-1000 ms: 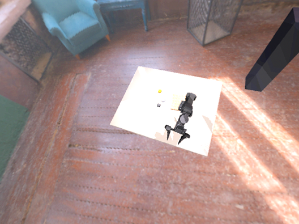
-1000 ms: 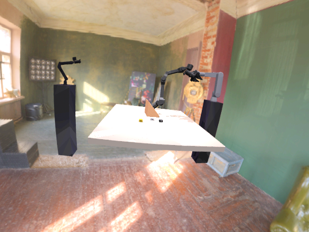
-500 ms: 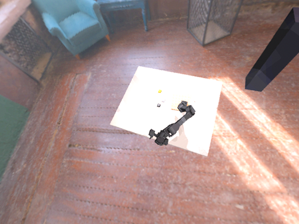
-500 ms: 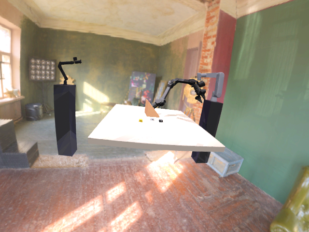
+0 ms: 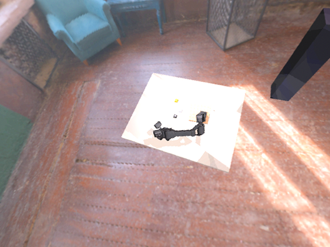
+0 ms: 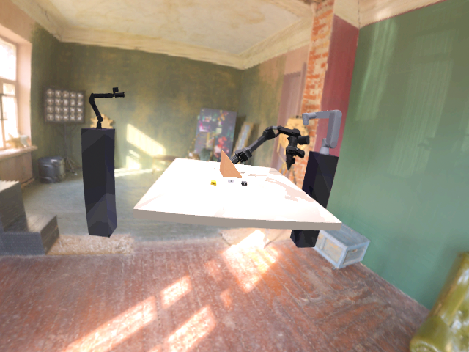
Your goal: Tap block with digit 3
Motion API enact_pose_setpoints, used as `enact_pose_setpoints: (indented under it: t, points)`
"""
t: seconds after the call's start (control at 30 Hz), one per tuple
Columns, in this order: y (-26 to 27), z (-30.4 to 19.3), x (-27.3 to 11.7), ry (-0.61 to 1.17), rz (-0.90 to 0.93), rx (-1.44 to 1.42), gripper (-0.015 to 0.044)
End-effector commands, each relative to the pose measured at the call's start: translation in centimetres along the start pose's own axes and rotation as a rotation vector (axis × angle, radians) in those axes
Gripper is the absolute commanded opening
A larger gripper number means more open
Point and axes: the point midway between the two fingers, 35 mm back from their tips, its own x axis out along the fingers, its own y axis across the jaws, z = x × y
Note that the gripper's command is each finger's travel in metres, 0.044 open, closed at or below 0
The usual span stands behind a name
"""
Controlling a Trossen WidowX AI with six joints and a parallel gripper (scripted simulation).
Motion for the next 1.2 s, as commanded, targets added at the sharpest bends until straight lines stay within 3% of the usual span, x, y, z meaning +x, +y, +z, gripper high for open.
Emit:
enact_pose_setpoints:
  t: [0.0, 0.3, 0.57, 1.17]
  points:
    - [-3.8, -5.4, 2.9, 0.14, 0.042, 0.136, 0.04]
    - [-9.2, -19.7, 6.0, 0.352, 0.205, 0.545, 0.04]
    - [-8.1, -32.2, 5.5, 0.35, 0.447, 1.028, 0.04]
    - [-7.7, -33.1, 5.4, 0.337, 0.472, 1.075, 0.04]
